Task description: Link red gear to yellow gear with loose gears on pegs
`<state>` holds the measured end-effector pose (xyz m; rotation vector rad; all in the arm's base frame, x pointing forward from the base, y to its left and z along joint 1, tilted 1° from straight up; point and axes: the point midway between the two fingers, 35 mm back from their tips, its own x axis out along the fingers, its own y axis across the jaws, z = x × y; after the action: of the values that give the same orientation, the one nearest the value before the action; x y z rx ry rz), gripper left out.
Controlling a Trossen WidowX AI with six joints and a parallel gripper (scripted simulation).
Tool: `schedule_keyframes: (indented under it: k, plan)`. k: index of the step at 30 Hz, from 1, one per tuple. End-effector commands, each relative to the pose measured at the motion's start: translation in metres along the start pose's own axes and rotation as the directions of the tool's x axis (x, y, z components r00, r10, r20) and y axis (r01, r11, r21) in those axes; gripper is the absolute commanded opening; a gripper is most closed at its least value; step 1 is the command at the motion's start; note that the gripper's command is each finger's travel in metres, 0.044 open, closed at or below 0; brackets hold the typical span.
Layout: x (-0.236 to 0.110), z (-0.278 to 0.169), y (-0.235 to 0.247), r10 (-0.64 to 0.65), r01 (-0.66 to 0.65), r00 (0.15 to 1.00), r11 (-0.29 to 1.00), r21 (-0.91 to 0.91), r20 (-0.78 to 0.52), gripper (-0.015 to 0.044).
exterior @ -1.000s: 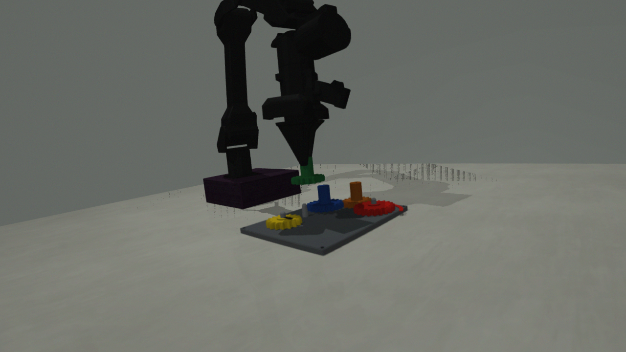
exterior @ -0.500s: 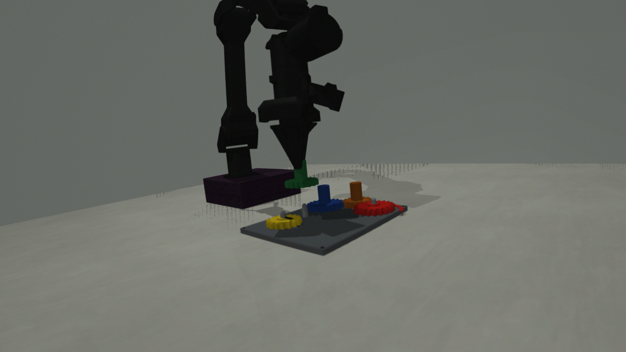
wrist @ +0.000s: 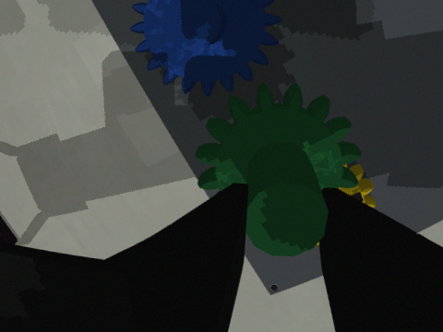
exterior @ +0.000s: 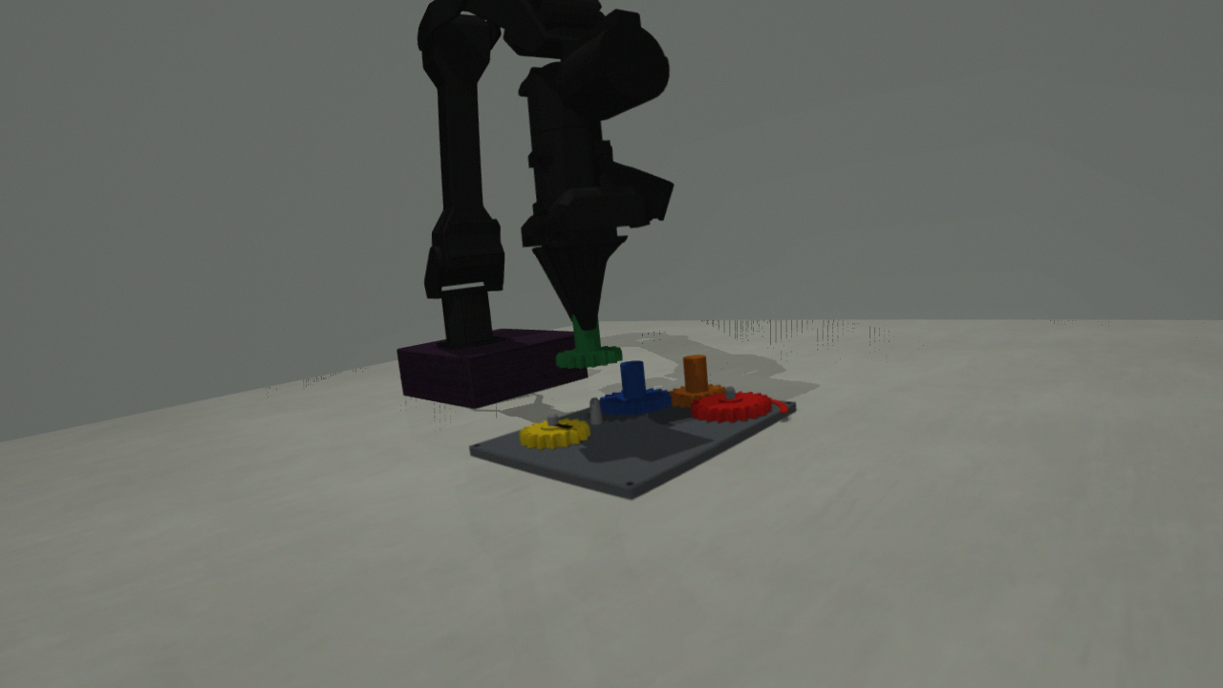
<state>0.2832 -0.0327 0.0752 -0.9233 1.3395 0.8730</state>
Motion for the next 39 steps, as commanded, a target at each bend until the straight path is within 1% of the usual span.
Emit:
schedule_keyframes:
  k: [1, 8, 15, 23, 33, 39]
  plan:
    - [0.000, 0.000, 0.000, -0.001, 0.002, 1.000, 0.996, -0.088, 0.003, 0.0000]
    - [0.000, 0.000, -0.001, -0.001, 0.002, 1.000, 0.958, -0.286, 0.003, 0.0000]
    - [0.000, 0.000, -0.001, -0.001, 0.003, 1.000, 0.884, -0.467, 0.003, 0.0000]
    - [0.001, 0.001, -0.001, -0.001, 0.003, 1.000, 0.863, -0.505, 0.003, 0.0000]
    - [0.014, 0.000, 0.000, -0.001, 0.003, 1.000, 0.757, -0.654, 0.003, 0.0000]
    - [0.023, 0.000, -0.001, -0.001, 0.003, 1.000, 0.748, -0.664, 0.003, 0.0000]
